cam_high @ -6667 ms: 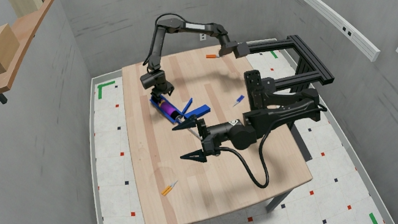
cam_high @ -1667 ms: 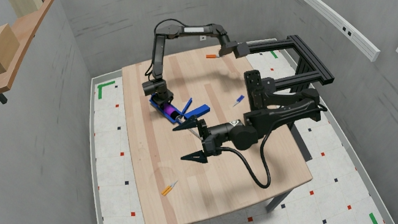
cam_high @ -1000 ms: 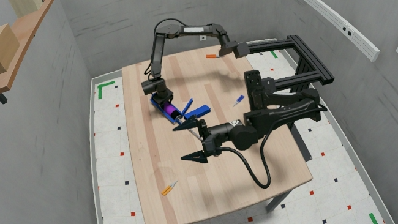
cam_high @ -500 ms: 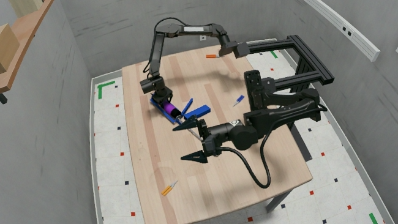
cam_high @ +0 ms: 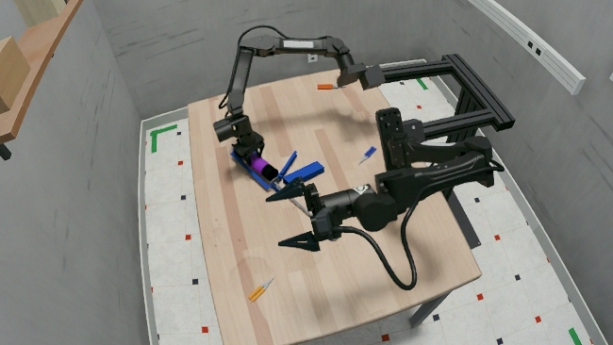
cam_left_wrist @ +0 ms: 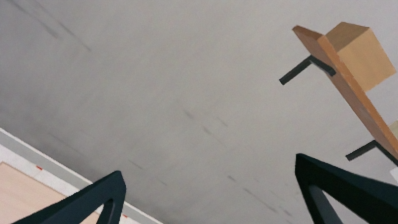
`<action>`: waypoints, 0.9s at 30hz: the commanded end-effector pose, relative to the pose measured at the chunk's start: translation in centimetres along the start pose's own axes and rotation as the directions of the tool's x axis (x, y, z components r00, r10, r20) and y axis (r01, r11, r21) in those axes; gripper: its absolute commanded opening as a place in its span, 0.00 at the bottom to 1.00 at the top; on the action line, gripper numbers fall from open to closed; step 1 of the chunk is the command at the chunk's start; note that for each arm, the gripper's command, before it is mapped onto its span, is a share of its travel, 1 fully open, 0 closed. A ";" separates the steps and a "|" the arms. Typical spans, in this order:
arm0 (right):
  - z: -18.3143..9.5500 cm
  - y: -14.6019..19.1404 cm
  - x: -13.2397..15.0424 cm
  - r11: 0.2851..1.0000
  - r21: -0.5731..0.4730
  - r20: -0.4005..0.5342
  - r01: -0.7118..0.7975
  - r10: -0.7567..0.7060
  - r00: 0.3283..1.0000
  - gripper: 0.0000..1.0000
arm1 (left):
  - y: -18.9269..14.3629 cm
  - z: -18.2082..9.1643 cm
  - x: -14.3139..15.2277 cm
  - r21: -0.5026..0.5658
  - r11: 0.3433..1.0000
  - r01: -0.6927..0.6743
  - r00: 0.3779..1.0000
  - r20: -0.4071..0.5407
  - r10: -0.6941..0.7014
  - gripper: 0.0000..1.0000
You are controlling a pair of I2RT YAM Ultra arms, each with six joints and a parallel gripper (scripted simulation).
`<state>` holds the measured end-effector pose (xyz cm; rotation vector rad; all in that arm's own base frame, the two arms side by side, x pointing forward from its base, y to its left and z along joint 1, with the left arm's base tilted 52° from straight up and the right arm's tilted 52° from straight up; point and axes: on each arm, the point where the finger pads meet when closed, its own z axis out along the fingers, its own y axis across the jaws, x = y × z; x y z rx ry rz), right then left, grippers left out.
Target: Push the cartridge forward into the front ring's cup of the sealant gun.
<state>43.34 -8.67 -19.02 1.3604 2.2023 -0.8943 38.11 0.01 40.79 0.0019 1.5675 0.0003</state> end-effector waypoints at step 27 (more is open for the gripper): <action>-4.5 3.0 -1.1 0.995 -0.091 -0.015 -0.037 0.036 0.999 0.00 | -0.8 0.2 -1.0 0.030 0.999 -0.015 1.000 0.012 0.014 1.00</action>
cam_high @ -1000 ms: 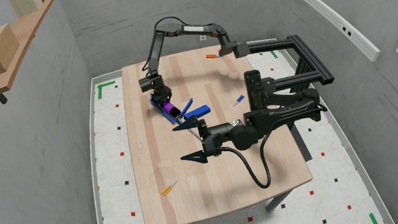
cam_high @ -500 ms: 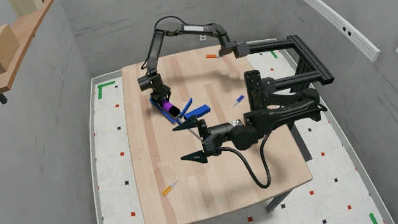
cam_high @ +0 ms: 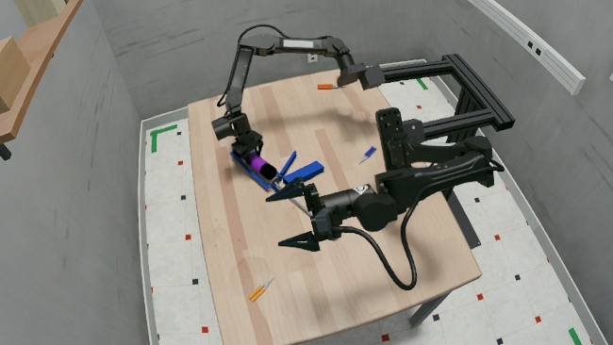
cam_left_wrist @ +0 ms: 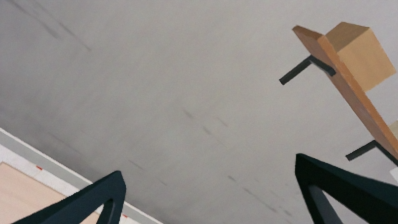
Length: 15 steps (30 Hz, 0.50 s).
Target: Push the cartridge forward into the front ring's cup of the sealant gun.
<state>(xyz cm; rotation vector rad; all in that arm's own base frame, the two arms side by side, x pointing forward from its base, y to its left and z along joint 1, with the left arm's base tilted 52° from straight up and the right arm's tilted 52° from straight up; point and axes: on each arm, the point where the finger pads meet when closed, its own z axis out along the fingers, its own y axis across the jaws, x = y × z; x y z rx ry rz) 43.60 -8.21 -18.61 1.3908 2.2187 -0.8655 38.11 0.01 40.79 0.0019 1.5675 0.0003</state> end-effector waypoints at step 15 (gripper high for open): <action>-4.0 2.7 -0.9 0.996 -0.082 0.018 -0.022 0.023 1.000 0.00 | -0.8 0.2 -1.0 0.030 0.999 -0.015 1.000 0.012 0.014 1.00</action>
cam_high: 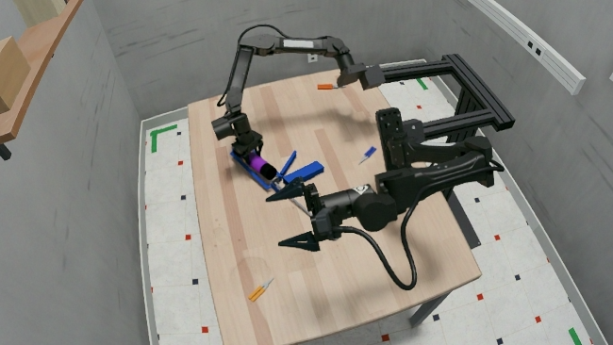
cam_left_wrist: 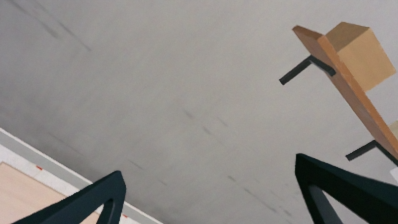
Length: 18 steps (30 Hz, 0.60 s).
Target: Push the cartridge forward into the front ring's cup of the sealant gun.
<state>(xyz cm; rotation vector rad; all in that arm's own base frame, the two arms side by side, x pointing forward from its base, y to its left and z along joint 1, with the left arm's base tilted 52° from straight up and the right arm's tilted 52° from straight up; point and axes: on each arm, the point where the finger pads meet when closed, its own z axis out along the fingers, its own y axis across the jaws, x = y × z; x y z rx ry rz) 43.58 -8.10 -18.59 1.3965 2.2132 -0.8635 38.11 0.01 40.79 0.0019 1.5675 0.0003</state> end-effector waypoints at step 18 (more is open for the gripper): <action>-1.7 0.9 0.8 0.999 -0.027 0.070 0.017 -0.015 0.997 0.00 | -0.8 0.2 -1.0 0.030 0.999 -0.015 1.000 0.012 0.014 1.00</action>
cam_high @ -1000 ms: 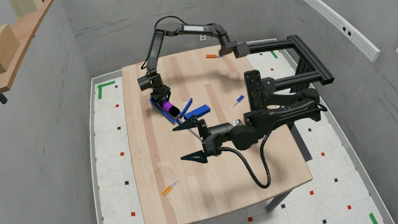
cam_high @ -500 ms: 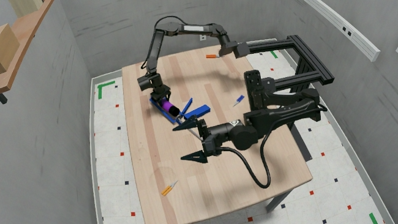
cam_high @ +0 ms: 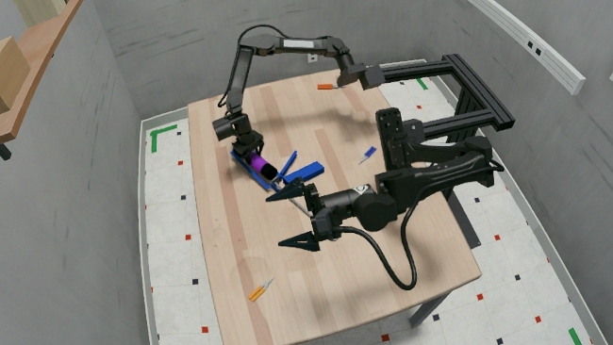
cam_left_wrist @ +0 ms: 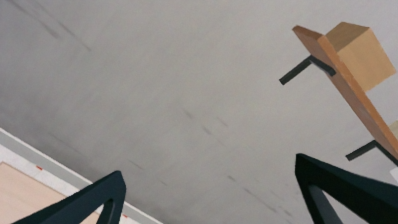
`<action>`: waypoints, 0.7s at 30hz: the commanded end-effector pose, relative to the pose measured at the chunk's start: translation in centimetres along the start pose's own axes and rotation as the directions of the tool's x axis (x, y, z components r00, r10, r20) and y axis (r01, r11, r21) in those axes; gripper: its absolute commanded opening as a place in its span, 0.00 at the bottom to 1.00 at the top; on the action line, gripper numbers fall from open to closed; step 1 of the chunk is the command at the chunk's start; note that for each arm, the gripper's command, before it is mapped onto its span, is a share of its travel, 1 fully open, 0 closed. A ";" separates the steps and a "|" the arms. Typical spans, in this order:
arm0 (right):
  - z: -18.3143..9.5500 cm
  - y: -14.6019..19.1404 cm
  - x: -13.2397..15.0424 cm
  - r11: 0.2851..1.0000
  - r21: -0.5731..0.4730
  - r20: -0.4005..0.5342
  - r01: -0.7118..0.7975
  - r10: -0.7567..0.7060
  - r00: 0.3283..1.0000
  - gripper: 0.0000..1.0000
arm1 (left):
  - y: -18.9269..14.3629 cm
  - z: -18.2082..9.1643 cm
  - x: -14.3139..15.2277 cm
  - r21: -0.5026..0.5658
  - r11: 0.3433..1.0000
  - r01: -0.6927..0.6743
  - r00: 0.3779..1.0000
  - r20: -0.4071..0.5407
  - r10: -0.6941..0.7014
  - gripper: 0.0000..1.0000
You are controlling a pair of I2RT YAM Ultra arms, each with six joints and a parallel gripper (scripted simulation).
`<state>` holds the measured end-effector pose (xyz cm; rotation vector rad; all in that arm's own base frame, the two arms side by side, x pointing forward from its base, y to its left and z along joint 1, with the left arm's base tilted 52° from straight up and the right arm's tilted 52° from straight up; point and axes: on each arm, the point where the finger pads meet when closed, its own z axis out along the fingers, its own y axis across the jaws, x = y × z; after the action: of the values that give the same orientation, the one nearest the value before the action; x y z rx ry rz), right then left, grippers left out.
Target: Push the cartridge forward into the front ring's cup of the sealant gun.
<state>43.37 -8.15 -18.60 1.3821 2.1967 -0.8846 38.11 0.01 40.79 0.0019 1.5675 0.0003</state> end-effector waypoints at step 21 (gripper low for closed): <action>-3.0 2.8 -1.4 0.995 -0.085 0.117 -0.042 0.052 0.992 0.00 | -0.8 0.2 -1.0 0.030 0.999 -0.015 1.000 0.012 0.014 1.00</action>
<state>43.26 -8.63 -18.81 1.3529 2.1314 -0.9195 38.11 0.01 40.79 0.0019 1.5675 0.0003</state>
